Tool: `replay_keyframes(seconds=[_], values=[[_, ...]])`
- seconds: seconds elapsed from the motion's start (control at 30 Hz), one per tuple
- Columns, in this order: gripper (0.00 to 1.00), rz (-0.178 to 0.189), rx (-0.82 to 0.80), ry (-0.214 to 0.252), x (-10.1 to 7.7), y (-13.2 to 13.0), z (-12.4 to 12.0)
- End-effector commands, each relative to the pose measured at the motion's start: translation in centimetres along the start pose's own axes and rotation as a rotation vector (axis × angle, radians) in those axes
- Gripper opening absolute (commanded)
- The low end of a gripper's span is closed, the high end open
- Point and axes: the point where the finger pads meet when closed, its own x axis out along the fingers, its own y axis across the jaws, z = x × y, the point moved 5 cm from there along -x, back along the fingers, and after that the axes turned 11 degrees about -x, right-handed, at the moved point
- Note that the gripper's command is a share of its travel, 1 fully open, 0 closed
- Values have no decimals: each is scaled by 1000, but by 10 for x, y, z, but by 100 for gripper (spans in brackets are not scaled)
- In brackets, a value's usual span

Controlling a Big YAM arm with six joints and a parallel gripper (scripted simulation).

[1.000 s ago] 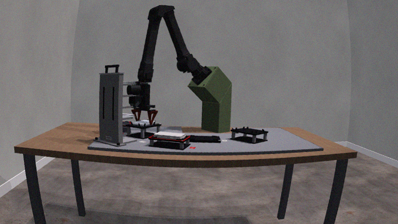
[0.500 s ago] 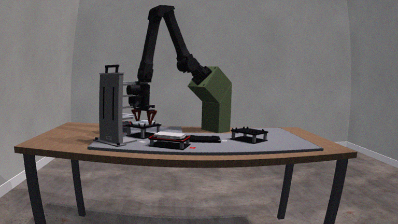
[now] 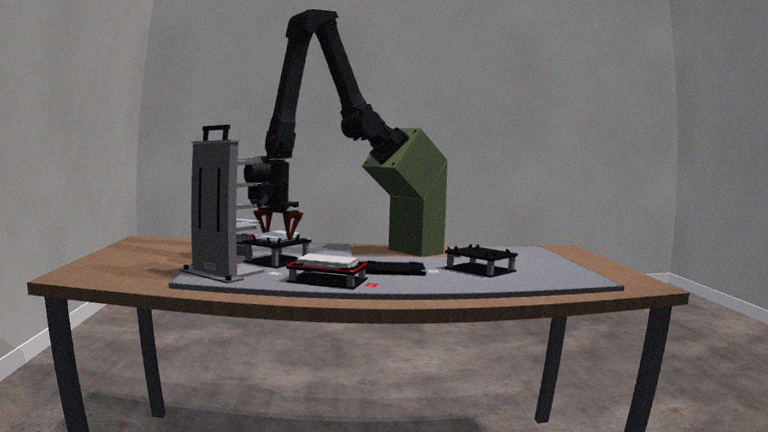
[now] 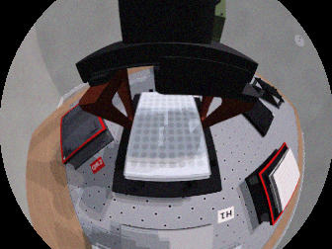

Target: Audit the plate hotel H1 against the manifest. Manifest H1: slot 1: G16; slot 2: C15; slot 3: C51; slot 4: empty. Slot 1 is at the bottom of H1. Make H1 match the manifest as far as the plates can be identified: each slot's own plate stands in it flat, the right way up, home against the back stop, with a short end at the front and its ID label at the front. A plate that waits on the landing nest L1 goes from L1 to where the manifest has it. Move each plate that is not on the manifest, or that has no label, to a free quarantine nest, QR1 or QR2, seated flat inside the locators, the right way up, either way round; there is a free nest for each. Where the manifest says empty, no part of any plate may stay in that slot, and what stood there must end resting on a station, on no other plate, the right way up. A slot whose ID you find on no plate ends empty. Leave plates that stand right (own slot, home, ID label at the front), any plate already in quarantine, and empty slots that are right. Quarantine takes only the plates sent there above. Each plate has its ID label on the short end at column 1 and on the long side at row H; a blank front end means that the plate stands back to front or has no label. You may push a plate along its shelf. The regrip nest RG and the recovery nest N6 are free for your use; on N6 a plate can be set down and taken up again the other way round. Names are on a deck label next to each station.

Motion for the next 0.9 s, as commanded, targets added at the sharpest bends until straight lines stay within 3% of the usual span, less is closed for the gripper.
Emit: replay_keyframes(seconds=[0.0, 0.87], values=[[86, -8, -7, -20, -13, -5, 4], [86, -4, -7, -23, -37, -2, 5]])
